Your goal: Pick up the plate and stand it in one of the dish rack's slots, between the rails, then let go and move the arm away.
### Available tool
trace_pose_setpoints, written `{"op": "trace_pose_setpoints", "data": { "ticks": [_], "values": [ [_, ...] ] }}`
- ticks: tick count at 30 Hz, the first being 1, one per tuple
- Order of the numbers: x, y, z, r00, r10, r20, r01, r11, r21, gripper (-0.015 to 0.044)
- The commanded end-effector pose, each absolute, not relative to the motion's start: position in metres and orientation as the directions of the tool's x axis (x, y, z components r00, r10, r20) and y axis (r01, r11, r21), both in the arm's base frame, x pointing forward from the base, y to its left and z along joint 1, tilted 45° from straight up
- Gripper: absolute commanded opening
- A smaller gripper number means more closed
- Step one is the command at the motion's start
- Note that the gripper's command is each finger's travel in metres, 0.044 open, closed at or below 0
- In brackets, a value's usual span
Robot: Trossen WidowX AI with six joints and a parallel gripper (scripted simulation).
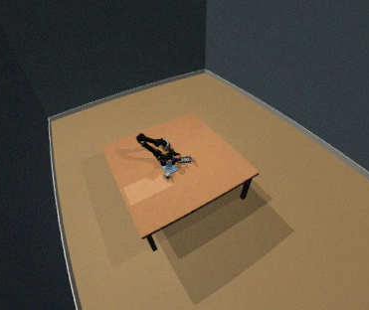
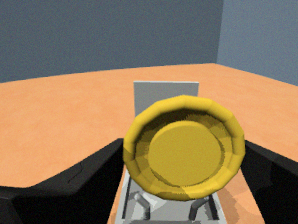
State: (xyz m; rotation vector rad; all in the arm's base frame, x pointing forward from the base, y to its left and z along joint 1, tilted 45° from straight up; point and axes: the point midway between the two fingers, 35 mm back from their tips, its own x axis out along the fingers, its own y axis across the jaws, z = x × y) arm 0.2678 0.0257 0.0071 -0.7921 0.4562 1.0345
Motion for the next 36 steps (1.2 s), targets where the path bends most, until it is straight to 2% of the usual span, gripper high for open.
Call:
{"op": "trace_pose_setpoints", "data": {
  "ticks": [1, 31, 36],
  "values": [
    [0.269, 0.033, -0.001, 0.450, 0.584, -0.675, -0.893, 0.277, -0.355, 0.0000],
    [0.271, 0.026, -0.015, 0.457, 0.576, -0.678, -0.889, 0.279, -0.363, 0.0000],
    [0.272, 0.026, -0.016, 0.457, 0.576, -0.677, -0.889, 0.276, -0.366, 0.0131]
  ]
}}
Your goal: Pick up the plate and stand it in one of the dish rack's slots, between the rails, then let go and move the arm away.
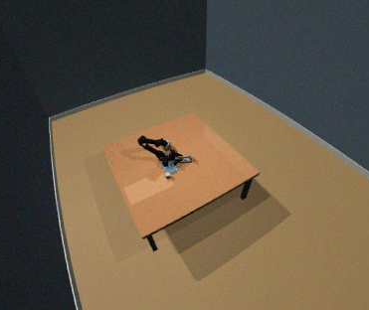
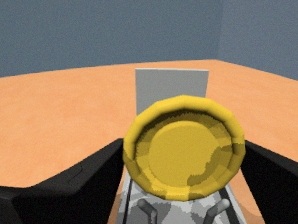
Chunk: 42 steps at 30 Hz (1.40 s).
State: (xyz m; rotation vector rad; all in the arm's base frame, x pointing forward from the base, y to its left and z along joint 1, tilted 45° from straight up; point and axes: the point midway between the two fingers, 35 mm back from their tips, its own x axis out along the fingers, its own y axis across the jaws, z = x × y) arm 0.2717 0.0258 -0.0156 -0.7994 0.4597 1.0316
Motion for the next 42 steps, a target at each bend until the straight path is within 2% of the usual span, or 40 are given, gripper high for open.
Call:
{"op": "trace_pose_setpoints", "data": {
  "ticks": [1, 10, 11, 21, 29, 38, 42],
  "values": [
    [0.272, 0.026, -0.016, 0.457, 0.576, -0.677, -0.889, 0.276, -0.366, 0.0157],
    [0.272, 0.026, -0.016, 0.457, 0.576, -0.677, -0.889, 0.276, -0.366, 0.0394],
    [0.272, 0.026, -0.016, 0.457, 0.576, -0.677, -0.889, 0.276, -0.366, 0.0400],
    [0.273, 0.031, -0.010, 0.454, 0.576, -0.680, -0.891, 0.274, -0.363, 0.0400],
    [0.270, 0.102, 0.061, 0.444, 0.583, -0.680, -0.896, 0.276, -0.348, 0.0400],
    [0.272, 0.110, 0.065, 0.444, 0.584, -0.680, -0.896, 0.281, -0.343, 0.0400],
    [0.269, 0.116, 0.063, 0.408, 0.540, -0.736, -0.908, 0.324, -0.266, 0.0400]
  ]
}}
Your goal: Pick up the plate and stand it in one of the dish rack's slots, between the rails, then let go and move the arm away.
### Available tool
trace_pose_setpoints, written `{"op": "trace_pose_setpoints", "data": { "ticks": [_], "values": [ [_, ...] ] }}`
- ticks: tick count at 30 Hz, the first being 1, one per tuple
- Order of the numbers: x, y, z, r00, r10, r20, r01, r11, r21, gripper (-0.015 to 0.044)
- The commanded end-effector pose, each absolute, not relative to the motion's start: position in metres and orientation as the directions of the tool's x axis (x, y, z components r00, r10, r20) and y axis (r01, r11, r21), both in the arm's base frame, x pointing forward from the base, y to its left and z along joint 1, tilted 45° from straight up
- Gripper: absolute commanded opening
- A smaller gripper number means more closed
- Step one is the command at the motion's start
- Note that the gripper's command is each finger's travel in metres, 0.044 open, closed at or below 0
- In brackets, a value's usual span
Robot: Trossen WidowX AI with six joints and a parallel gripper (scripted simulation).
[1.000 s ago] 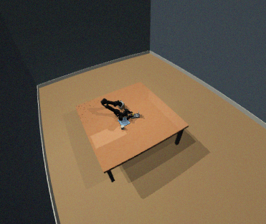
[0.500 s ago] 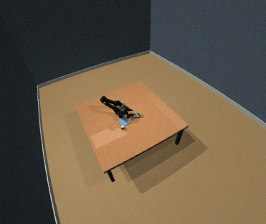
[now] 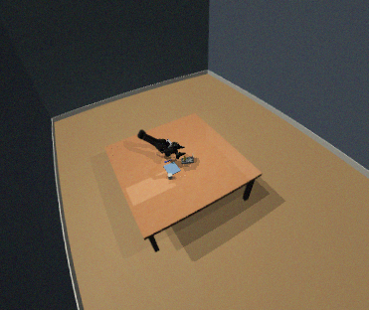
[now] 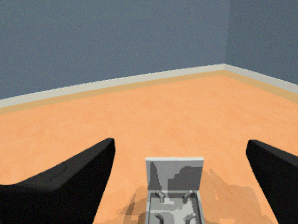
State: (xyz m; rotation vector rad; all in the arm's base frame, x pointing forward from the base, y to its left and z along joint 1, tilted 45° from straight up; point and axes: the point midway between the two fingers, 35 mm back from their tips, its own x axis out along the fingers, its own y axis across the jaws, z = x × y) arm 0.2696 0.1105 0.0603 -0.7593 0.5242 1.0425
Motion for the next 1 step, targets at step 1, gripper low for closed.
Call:
{"op": "trace_pose_setpoints", "data": {
  "ticks": [1],
  "values": [
    [0.2679, 0.1169, 0.0630, 0.397, 0.525, -0.752, -0.909, 0.337, -0.245, 0.0400]
  ]
}}
